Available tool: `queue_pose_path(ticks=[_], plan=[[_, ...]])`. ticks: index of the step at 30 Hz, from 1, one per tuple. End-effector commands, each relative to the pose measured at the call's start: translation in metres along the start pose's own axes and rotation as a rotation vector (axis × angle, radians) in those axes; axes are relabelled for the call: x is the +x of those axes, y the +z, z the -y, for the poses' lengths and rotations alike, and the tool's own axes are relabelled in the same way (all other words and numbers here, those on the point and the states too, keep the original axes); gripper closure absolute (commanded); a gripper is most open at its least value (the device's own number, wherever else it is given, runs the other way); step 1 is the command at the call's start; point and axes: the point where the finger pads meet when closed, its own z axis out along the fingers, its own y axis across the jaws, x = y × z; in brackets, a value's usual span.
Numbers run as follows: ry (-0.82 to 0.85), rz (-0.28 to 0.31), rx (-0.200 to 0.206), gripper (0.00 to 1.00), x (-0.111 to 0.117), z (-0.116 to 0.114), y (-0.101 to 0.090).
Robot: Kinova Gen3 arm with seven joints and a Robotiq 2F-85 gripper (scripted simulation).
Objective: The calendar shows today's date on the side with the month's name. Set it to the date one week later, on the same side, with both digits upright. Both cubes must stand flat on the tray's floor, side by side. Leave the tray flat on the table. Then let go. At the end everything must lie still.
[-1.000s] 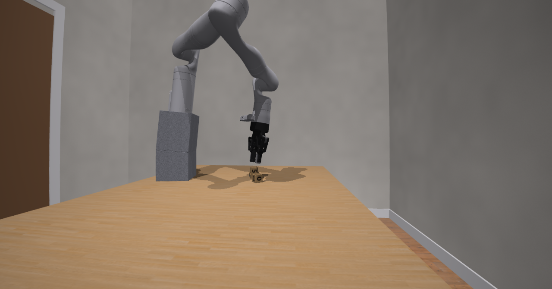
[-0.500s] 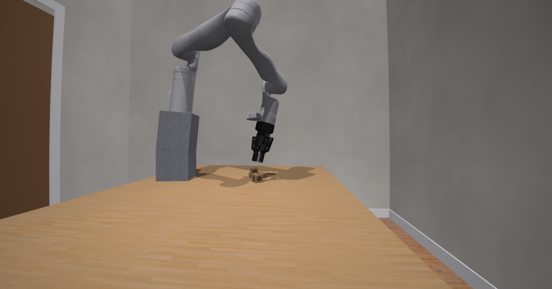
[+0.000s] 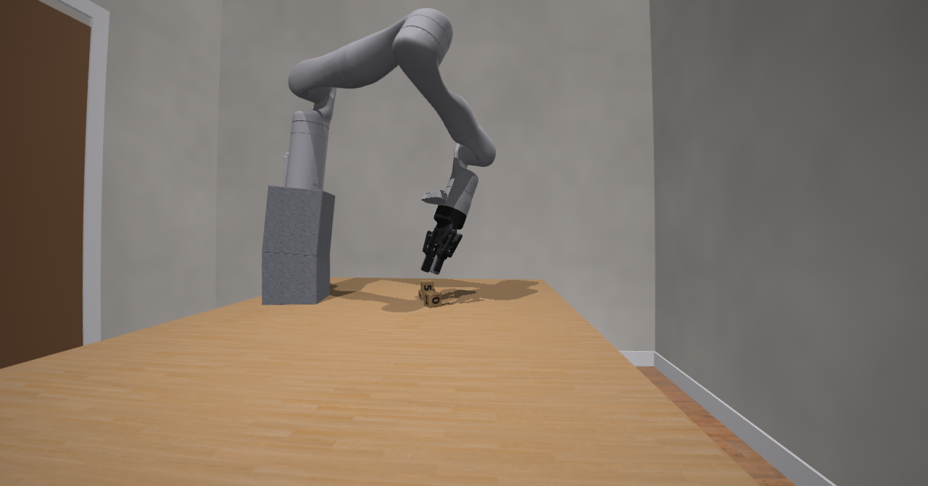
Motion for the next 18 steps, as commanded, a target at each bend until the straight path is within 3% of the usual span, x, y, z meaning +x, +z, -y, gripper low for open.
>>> queue_pose_path(ticks=[1, 6, 18], plan=[[-0.009, -0.041, 0.008, 0.52, -0.0097, -0.0026, -0.0021], [-0.01, -0.102, 0.005, 0.52, -0.0105, -0.0045, -0.0041], [-0.01, -0.129, 0.006, 0.52, -0.011, -0.0042, -0.0038]])
